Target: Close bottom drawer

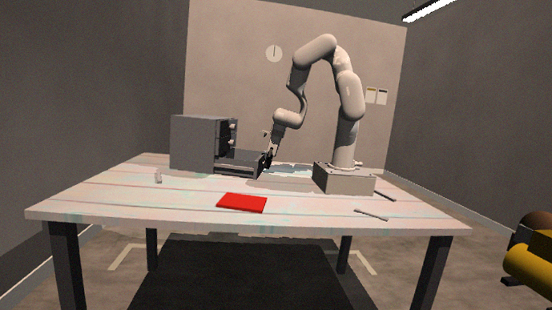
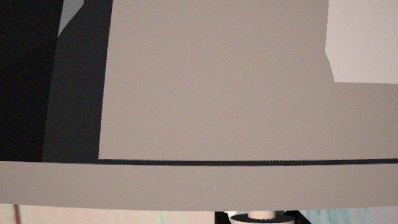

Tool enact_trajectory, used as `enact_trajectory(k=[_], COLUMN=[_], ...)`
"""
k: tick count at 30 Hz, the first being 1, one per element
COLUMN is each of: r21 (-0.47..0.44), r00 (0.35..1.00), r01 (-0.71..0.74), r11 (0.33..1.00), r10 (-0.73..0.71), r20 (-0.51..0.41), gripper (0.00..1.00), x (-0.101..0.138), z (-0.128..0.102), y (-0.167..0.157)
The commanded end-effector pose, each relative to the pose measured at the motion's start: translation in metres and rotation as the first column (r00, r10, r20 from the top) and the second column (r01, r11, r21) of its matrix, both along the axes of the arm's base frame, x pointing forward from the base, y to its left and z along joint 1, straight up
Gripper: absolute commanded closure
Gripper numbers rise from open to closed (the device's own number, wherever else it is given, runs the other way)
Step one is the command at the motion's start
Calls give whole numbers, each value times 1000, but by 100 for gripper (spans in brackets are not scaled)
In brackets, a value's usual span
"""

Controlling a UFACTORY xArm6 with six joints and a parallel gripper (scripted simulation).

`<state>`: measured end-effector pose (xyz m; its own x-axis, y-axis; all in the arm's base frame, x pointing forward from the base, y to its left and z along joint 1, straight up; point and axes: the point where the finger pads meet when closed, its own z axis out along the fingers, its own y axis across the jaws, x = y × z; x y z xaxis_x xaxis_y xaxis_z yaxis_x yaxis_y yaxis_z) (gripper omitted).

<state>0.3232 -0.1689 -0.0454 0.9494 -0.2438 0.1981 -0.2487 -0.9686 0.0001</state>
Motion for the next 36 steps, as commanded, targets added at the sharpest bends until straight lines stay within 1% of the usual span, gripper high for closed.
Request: enact_trajectory(k=[1, 12, 27, 36], r21=[-1, -1, -1, -1], r00=[1000, 1000, 1000, 1000], r01=[0, 0, 0, 0], r11=[1000, 1000, 1000, 1000], r10=[0, 0, 0, 0], r20=[3, 3, 3, 3], gripper=[100, 100, 100, 100], x=[1, 10, 59, 66], z=[1, 1, 0, 0], y=[0, -3, -15, -17])
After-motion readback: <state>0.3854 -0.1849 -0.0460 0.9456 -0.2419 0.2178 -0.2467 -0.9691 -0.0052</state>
